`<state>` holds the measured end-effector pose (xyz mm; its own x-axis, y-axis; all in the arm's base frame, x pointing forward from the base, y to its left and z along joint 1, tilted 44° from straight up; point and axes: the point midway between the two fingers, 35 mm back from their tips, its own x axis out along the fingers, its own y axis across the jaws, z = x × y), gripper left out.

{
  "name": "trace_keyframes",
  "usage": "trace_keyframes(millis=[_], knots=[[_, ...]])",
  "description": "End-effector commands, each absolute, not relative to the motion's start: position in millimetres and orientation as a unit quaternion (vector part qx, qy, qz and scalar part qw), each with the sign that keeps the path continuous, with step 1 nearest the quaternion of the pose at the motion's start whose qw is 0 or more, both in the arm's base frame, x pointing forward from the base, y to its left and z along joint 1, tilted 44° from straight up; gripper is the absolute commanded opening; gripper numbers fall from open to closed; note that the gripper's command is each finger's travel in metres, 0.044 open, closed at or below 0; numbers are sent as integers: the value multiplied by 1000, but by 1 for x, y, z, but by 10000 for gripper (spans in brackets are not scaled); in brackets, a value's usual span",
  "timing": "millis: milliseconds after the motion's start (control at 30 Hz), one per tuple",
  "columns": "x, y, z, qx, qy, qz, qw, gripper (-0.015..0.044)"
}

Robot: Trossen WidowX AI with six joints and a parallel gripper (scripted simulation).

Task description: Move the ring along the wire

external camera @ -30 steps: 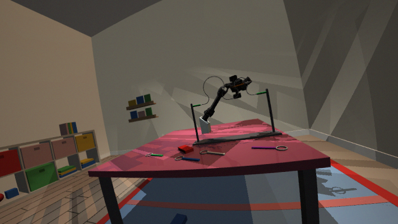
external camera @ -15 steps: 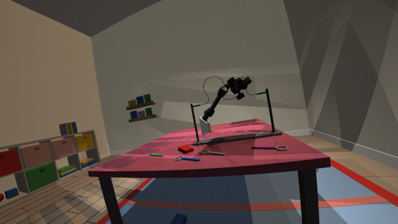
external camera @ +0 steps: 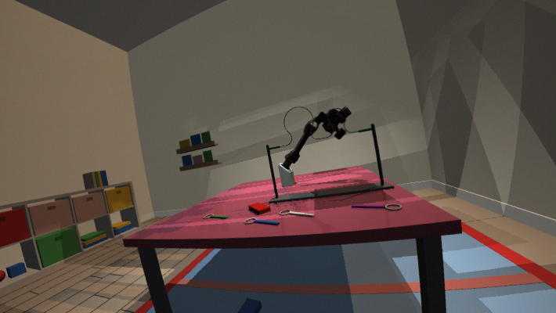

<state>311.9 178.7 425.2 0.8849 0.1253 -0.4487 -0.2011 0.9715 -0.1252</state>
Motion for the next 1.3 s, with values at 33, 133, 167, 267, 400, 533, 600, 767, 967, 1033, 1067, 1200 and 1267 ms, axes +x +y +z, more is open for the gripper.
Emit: trace_keyframes(millis=[33, 133, 167, 267, 400, 533, 600, 767, 967, 1033, 1067, 1200, 1267], knots=[[310, 183, 427, -31, 227, 99, 968, -150], [309, 187, 426, -4, 230, 107, 967, -150], [309, 188, 427, 5, 231, 110, 967, -150], [308, 191, 427, 31, 233, 118, 965, -150], [308, 196, 427, 68, 235, 130, 961, -150], [307, 201, 428, 105, 237, 141, 955, -150], [306, 203, 429, 126, 238, 147, 952, -150], [305, 209, 431, 176, 239, 162, 941, -150], [303, 216, 435, 236, 240, 179, 924, -150], [303, 219, 436, 255, 241, 184, 918, -150], [302, 220, 437, 265, 241, 187, 915, -150], [301, 224, 440, 304, 240, 198, 900, -150], [301, 226, 442, 324, 240, 203, 893, -150]])
